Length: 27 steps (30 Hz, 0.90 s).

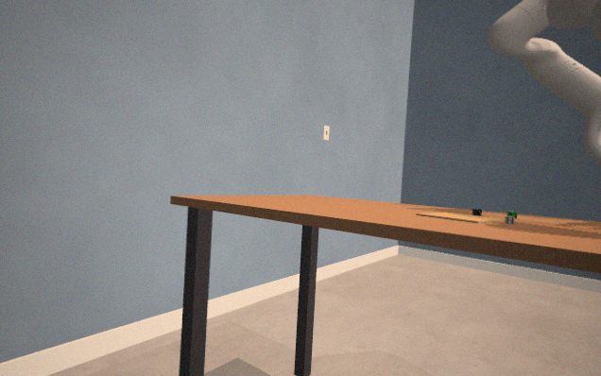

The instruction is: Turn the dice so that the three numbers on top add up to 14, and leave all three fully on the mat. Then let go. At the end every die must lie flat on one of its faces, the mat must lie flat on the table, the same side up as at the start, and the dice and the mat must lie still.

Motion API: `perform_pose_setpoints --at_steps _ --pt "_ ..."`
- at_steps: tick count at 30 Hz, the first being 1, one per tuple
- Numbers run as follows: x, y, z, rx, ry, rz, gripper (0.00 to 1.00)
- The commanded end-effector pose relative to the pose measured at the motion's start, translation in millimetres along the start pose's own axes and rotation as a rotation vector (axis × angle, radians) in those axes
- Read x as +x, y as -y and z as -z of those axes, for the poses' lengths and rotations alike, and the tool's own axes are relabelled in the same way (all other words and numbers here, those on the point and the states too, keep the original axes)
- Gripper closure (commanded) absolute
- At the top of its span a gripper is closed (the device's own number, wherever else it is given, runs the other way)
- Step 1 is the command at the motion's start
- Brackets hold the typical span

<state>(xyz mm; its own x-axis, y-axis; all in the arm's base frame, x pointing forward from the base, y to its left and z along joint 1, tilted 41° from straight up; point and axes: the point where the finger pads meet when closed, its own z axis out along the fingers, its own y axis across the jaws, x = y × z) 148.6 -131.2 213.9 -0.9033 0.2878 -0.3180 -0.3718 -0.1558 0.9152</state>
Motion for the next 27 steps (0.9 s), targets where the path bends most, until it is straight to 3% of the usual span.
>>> perform_pose_setpoints --at_steps 1,19,21,24,27 --pt "0.0 -0.2 0.1 0.0 0.0 0.0 0.0" --pt "-0.8 0.3 -0.3 0.007 -0.001 0.004 0.0" --pt "-5.5 3.3 -3.0 0.046 -0.007 0.028 0.0" --pt "-23.0 14.7 -11.2 0.189 -0.035 0.119 0.0" --pt "-34.0 21.7 -15.2 0.277 -0.056 0.178 0.0"
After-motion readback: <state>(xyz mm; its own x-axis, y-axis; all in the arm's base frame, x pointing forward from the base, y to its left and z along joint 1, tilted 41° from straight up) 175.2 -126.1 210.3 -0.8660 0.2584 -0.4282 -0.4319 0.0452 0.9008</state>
